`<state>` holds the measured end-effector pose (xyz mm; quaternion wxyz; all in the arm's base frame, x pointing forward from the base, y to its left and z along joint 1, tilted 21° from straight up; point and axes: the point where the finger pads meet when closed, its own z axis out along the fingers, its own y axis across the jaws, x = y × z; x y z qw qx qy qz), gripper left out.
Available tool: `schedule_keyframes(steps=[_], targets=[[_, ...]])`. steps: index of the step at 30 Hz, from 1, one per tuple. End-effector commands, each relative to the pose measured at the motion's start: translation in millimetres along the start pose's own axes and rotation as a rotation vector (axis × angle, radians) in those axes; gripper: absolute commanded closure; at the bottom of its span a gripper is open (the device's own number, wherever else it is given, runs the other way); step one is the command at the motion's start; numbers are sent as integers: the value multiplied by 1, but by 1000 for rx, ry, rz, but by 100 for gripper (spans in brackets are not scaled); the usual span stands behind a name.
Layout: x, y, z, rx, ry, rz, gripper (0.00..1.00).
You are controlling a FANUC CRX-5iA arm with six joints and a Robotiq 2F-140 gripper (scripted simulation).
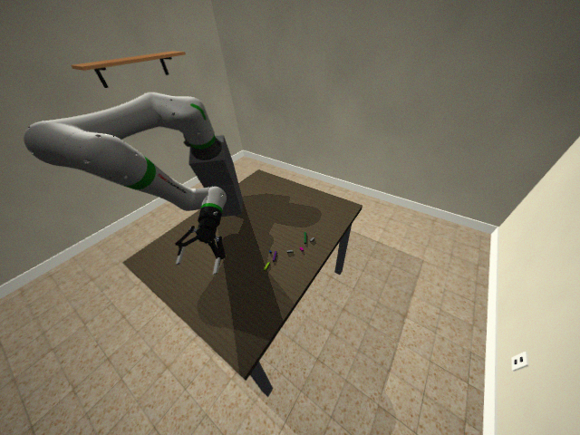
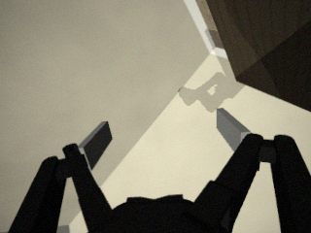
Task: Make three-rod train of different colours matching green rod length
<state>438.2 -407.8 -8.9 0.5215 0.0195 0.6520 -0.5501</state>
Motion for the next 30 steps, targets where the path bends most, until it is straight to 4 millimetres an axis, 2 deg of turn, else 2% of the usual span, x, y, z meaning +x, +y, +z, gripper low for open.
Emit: schedule_keyframes(steps=[1,13,15,16,22,30], targets=[[-42,15,4,-44,-101,47,0],[-151,52,-11,-187,-369,161,0],[-151,52,-11,-187,-369,161,0],[-177,60,-19,-228,-435,186,0],[-224,75,-40,-310,-559,230,0],[-286,94,-81,-444,-741,285,0]])
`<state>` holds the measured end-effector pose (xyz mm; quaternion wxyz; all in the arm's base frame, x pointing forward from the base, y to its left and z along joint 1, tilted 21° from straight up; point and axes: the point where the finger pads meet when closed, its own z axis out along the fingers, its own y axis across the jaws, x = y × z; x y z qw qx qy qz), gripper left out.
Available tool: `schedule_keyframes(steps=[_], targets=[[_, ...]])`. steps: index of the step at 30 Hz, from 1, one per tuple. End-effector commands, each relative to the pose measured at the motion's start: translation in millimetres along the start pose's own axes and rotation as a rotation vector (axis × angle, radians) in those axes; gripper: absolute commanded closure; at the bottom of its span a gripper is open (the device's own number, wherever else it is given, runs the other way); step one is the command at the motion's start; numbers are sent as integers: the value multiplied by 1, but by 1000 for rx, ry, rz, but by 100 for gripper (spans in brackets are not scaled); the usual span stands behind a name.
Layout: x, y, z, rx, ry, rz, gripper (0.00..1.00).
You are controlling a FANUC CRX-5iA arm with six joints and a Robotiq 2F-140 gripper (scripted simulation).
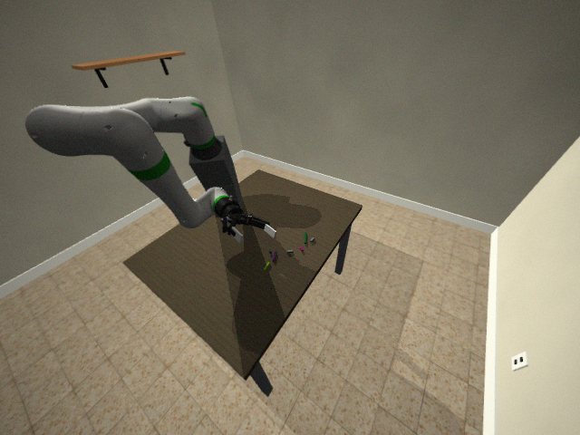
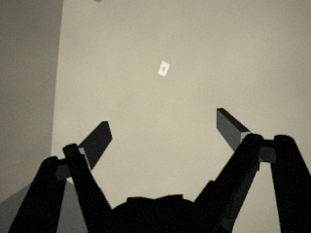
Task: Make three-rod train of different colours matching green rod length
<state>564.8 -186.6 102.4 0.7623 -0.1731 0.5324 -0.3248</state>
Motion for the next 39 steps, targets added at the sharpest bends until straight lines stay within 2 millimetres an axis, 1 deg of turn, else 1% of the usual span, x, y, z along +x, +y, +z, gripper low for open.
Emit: schedule_keyframes(steps=[1,2,3,5,9,13,17,19,20,23,27,34,36,37,39], targets=[[-29,19,8,-62,-79,30,0],[-29,19,8,-62,-79,30,0],[-52,34,10,-117,-143,52,0],[-64,42,10,-146,-175,63,0],[-96,63,8,-229,-262,91,0],[-127,84,1,-318,-349,117,0],[-157,104,-10,-414,-437,139,0],[-157,104,-10,-414,-437,139,0],[-178,119,-20,-489,-500,153,0],[-195,130,-31,-557,-555,162,0],[-219,147,-50,-667,-638,172,0],[-251,170,-88,-867,-772,172,0],[-251,170,-88,-867,-772,172,0],[-260,177,-105,-952,-824,164,0],[-264,180,-114,-998,-850,158,0]])
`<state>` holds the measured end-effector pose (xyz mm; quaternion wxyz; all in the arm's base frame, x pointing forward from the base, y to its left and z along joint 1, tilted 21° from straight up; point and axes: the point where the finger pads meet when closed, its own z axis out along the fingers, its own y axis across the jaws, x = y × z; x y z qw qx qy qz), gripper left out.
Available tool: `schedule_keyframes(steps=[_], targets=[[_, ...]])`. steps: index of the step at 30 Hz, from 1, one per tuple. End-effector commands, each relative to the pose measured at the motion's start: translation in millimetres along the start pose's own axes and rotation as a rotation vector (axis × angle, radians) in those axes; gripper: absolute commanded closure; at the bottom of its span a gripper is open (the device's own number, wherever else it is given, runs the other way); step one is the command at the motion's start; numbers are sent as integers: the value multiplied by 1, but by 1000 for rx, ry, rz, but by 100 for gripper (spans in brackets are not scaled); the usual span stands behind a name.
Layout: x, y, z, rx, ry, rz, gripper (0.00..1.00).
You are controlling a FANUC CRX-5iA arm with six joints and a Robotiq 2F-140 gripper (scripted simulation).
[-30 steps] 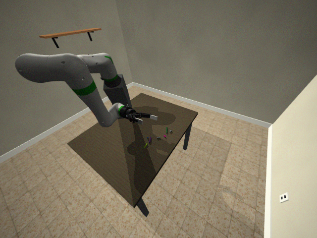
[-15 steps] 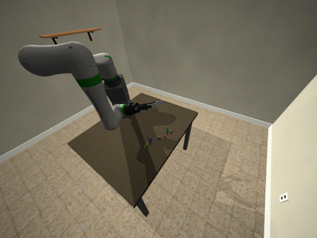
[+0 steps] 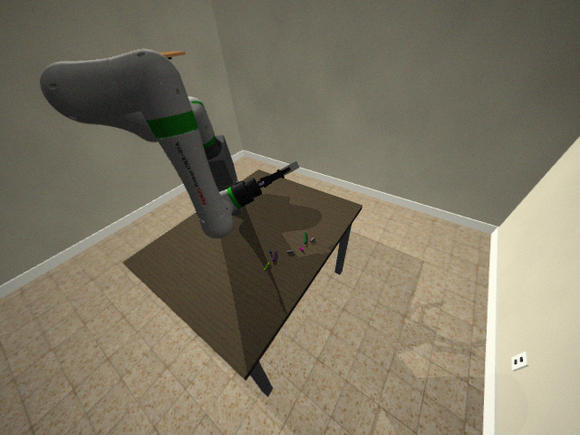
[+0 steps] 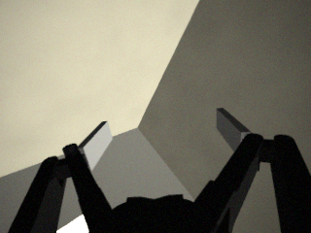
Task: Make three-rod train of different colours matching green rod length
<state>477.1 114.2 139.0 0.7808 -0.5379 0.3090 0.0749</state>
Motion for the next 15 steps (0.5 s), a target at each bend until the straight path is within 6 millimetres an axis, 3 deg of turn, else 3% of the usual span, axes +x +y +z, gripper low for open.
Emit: schedule_keyframes(steps=[1,10,14,15], targets=[[-21,25,9,-149,-76,13,0],[-49,64,2,-434,-180,11,0],[-54,71,-2,-498,-198,7,0],[-59,80,-8,-594,-220,-1,0]])
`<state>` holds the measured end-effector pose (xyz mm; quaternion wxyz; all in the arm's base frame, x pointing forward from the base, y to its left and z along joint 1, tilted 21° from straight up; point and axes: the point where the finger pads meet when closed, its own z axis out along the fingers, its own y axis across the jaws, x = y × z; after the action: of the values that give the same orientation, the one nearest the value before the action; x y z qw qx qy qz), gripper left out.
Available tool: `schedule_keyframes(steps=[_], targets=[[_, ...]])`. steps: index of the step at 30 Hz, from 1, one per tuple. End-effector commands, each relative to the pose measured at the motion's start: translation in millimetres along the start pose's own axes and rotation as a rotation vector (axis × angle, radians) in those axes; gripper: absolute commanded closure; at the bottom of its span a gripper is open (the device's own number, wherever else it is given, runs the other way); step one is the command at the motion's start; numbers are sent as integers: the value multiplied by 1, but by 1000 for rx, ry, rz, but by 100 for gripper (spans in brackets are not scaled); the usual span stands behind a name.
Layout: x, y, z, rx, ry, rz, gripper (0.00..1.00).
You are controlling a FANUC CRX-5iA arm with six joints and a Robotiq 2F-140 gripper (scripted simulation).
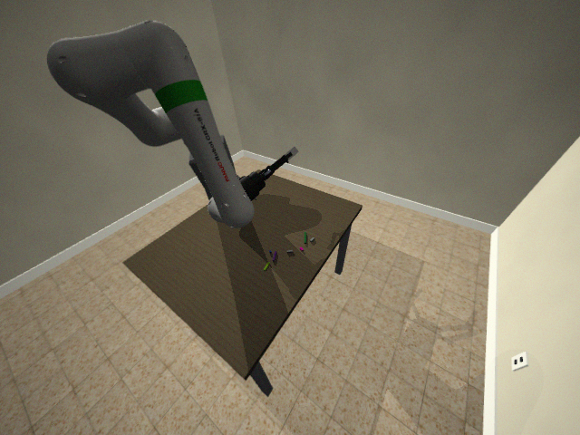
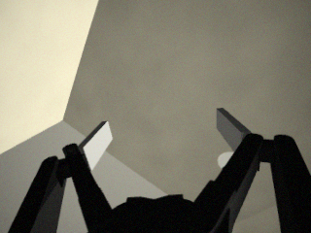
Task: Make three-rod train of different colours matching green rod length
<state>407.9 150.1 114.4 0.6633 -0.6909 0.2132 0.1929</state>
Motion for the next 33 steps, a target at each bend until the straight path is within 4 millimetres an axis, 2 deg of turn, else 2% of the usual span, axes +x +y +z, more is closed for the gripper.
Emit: schedule_keyframes(steps=[1,9,14,16,17,24,31,33], targets=[[-11,18,1,-162,-41,-3,0],[-19,37,-14,-417,-69,-28,0],[-19,41,-30,-580,-66,-54,0],[-19,41,-30,-580,-66,-54,0],[-18,40,-41,-674,-57,-73,0],[-12,26,-67,-878,-15,-126,0],[-3,-7,-97,-1081,62,-200,0],[-3,-7,-97,-1081,62,-200,0]])
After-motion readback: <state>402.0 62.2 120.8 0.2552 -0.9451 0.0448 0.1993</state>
